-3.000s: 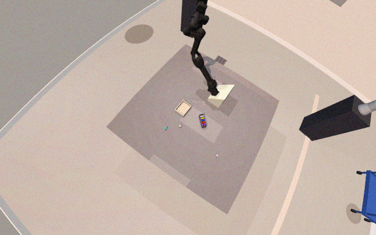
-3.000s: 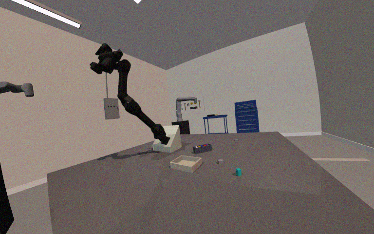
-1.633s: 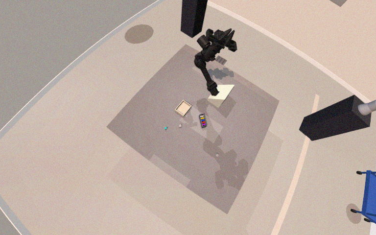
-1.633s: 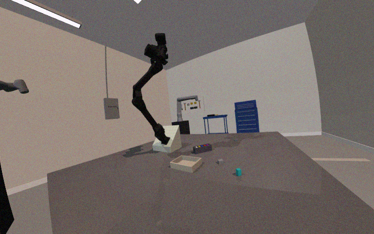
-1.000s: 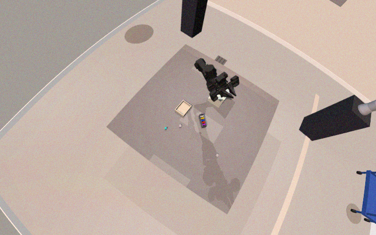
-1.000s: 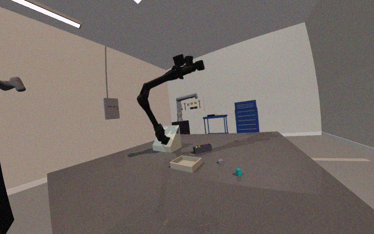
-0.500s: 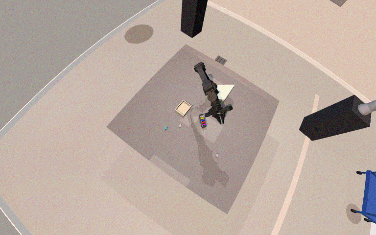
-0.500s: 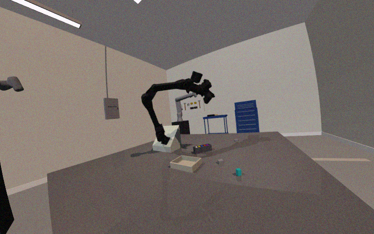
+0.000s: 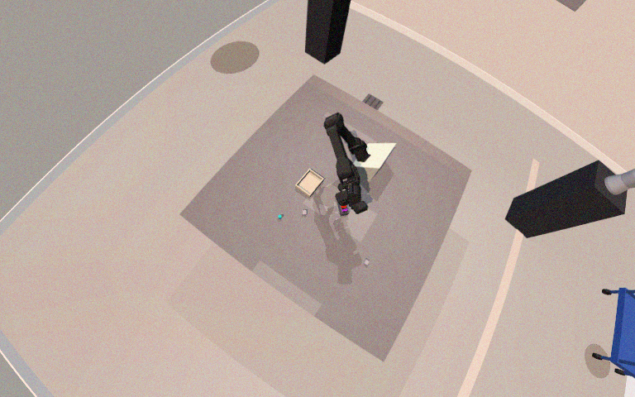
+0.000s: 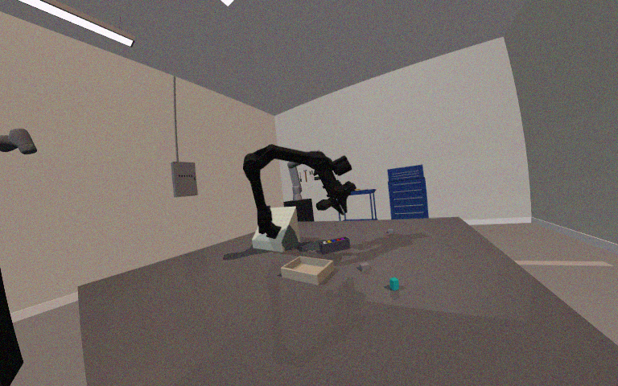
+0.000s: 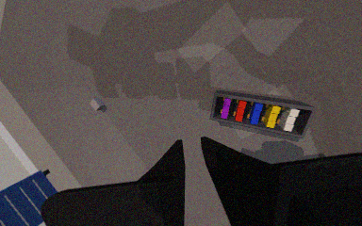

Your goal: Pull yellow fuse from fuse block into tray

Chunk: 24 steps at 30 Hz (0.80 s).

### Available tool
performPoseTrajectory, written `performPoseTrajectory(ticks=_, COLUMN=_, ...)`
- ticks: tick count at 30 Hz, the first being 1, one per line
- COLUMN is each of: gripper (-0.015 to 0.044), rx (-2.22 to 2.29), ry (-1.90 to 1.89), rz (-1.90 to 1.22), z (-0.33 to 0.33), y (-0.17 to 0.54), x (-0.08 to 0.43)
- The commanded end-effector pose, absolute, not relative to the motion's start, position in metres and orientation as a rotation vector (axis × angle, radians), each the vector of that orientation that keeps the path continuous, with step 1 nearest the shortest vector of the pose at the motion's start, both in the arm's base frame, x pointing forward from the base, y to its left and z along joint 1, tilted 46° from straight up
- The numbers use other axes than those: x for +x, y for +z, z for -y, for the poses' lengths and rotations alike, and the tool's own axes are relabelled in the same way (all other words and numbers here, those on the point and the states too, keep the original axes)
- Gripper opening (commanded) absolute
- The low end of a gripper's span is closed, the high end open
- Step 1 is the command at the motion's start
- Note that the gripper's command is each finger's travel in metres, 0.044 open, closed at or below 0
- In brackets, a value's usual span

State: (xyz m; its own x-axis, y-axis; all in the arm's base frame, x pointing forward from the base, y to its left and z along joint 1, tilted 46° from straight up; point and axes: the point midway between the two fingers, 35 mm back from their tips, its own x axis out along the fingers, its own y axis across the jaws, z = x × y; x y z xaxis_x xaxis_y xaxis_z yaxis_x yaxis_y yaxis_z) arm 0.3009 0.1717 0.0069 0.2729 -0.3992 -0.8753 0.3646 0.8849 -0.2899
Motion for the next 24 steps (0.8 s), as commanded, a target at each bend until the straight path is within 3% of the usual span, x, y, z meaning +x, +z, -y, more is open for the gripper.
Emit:
performPoseTrajectory(ticks=1, gripper=0.0074, rx=-0.078, ry=-0.885, rz=-1.129, z=-0.099, y=-0.001, x=0.279)
performPoseTrajectory(ticks=24, gripper=0.0074, rx=-0.096, ry=-0.974, rz=-1.1, z=-0.076, y=-0.006, x=0.269)
